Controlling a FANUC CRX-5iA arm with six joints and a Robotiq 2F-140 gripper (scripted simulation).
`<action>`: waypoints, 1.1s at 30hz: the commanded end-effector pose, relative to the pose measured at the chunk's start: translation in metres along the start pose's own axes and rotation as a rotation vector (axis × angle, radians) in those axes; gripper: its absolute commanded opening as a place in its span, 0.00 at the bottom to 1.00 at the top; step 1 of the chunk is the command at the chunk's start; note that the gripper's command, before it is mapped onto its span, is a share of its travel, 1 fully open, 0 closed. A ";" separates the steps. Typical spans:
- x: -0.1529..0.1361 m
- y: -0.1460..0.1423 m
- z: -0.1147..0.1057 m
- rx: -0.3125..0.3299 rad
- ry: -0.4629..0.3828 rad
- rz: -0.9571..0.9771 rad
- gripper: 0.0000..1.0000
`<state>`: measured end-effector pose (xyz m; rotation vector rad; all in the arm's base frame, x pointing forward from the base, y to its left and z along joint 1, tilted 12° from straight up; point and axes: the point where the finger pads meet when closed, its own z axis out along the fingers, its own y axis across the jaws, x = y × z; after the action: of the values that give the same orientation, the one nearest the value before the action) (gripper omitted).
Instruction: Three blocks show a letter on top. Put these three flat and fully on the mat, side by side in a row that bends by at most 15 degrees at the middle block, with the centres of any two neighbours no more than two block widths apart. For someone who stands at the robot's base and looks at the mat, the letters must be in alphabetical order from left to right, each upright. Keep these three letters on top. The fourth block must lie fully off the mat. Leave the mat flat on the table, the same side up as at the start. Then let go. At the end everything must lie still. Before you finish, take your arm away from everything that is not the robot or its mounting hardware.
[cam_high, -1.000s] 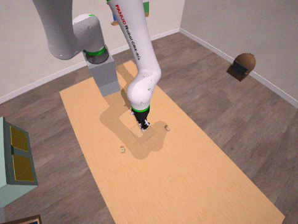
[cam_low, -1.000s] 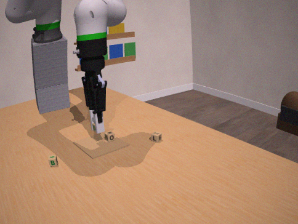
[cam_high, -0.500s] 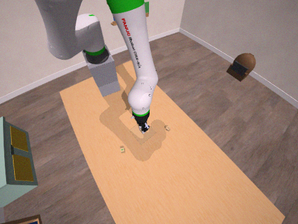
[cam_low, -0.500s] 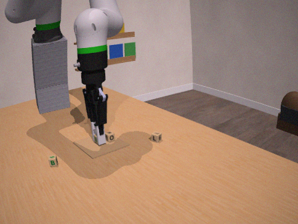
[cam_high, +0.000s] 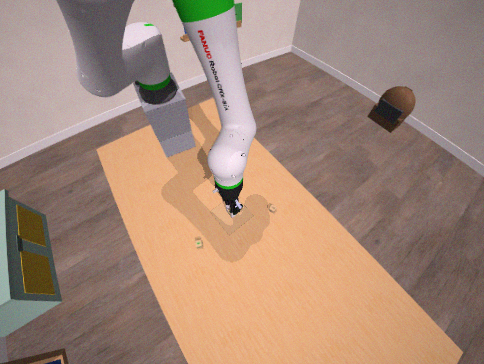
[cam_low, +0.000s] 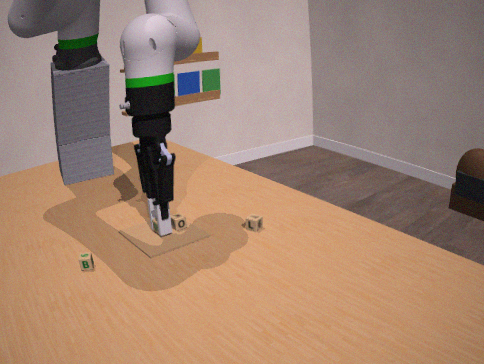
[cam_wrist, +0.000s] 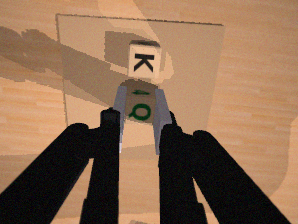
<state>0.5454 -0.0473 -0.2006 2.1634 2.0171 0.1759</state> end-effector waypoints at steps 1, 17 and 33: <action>0.000 0.000 0.000 0.000 0.000 0.000 0.13; 0.000 0.000 0.003 0.000 0.000 0.000 0.13; 0.000 0.000 0.004 0.000 0.000 0.000 0.13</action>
<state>0.5462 -0.0474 -0.2044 2.1634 2.0171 0.1759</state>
